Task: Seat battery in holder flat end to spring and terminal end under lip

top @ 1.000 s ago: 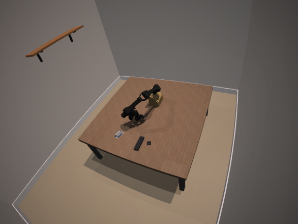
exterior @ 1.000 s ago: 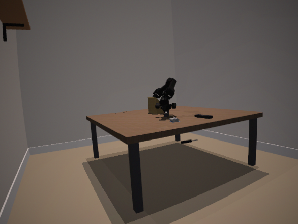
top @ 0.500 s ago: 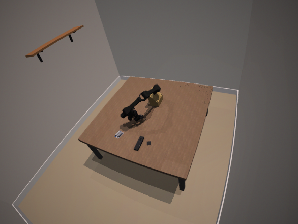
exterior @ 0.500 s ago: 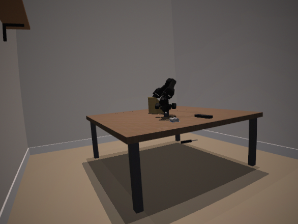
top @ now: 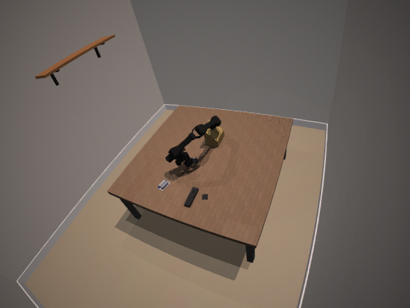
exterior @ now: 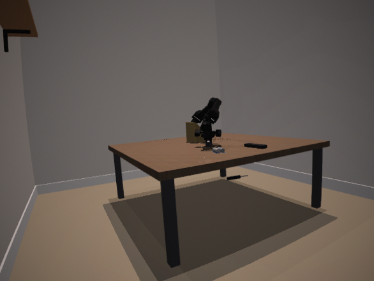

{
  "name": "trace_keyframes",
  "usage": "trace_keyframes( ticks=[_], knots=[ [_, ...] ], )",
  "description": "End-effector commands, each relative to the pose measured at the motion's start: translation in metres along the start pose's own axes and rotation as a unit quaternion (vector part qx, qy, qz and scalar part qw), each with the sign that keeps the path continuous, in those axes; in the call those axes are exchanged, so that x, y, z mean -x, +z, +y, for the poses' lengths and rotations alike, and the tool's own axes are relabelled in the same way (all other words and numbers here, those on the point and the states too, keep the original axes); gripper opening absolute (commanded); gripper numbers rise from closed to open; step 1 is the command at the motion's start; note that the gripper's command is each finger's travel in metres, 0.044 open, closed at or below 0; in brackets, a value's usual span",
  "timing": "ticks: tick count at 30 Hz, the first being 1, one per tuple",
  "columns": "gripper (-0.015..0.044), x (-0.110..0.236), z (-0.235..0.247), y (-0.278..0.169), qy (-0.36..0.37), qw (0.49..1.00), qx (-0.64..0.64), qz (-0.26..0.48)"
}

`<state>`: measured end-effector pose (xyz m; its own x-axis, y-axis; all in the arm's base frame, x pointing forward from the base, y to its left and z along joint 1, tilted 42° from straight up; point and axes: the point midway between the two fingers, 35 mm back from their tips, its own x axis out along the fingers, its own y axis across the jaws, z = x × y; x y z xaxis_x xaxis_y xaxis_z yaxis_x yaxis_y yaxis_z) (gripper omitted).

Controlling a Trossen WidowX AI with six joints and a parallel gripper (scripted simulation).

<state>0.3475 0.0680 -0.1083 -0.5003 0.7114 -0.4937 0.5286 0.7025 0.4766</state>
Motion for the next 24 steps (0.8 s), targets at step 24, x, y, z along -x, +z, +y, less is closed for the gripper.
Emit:
trace_keyframes(
  ticks=[24],
  knots=[
    [0.0083,-0.004,-0.0007,0.0045,-0.012,0.998,-0.002,-0.054]
  ],
)
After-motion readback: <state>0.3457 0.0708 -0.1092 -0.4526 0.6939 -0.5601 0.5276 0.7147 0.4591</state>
